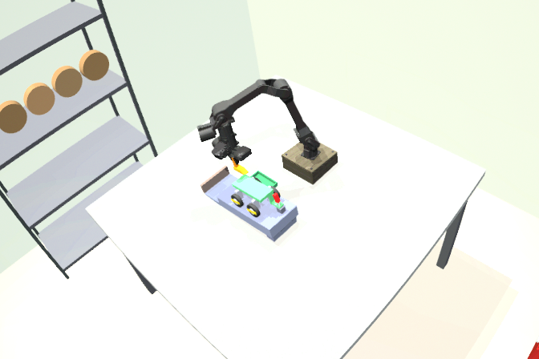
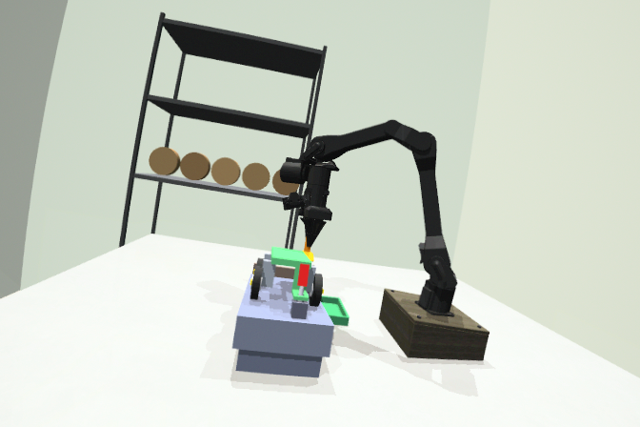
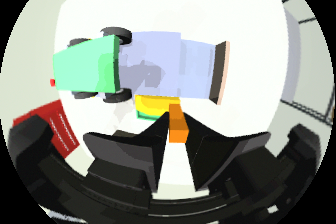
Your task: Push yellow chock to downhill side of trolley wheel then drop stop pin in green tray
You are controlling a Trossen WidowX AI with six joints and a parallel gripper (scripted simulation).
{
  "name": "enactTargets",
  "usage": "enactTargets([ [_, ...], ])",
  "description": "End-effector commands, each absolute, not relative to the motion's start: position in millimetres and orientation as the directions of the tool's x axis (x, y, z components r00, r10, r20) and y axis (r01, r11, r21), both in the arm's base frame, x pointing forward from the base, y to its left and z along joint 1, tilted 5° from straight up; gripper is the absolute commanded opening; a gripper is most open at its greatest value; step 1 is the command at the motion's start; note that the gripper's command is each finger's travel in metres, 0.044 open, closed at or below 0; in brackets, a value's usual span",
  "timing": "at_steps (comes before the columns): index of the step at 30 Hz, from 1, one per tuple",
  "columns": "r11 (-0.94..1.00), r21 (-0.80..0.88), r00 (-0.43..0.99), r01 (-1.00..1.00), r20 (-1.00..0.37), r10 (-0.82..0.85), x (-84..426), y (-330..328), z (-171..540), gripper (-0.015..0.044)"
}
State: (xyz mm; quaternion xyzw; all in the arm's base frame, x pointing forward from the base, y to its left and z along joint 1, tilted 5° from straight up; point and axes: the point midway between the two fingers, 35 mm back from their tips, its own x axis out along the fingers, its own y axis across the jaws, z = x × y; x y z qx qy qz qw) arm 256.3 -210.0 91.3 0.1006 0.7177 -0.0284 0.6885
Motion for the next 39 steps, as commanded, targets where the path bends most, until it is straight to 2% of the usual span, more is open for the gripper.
enactTargets([
  [1,0.976,0.107,-0.036,0.189,-0.993,0.116,256,-208,79,0.0],
  [22,0.976,0.107,-0.036,0.189,-0.993,0.116,255,-202,33,0.0],
  [39,0.976,0.109,-0.035,0.189,-0.992,0.117,257,-190,35,0.0],
])
